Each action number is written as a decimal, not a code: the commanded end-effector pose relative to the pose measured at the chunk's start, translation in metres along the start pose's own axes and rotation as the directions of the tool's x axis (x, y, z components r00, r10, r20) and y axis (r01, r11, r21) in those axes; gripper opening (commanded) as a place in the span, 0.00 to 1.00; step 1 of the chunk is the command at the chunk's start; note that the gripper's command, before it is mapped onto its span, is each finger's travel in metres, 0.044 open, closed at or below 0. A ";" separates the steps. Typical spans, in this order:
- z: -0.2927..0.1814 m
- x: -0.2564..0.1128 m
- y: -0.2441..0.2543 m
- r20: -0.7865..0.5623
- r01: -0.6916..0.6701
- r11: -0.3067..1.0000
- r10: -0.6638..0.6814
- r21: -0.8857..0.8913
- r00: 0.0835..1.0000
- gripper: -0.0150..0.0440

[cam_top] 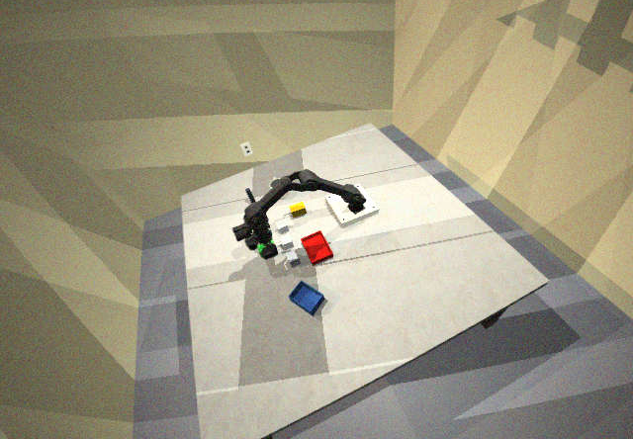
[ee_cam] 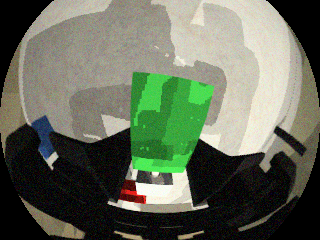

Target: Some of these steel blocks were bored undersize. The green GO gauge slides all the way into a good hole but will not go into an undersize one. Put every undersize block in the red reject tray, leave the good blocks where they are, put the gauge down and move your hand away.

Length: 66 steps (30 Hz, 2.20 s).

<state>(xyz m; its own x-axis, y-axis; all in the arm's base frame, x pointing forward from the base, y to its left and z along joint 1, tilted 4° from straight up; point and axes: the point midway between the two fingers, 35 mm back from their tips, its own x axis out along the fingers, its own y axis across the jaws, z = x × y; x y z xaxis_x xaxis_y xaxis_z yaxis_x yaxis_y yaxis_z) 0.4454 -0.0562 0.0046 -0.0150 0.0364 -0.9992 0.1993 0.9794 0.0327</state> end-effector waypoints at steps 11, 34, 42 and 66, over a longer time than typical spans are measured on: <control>-0.002 -0.004 0.001 0.013 -0.005 1.000 0.005 0.002 1.000 0.25; -0.011 -0.004 0.001 0.012 -0.005 1.000 0.005 0.002 1.000 0.25; -0.015 -0.004 0.001 0.012 -0.005 1.000 0.005 0.002 1.000 0.25; -0.023 -0.003 0.001 0.011 -0.005 1.000 0.005 0.002 1.000 0.25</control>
<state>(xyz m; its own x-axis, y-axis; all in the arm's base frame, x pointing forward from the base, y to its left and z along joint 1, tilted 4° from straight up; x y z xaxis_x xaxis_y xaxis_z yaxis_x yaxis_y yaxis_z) 0.4207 -0.0508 0.0034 -0.0210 0.0372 -0.9991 0.1959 0.9801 0.0323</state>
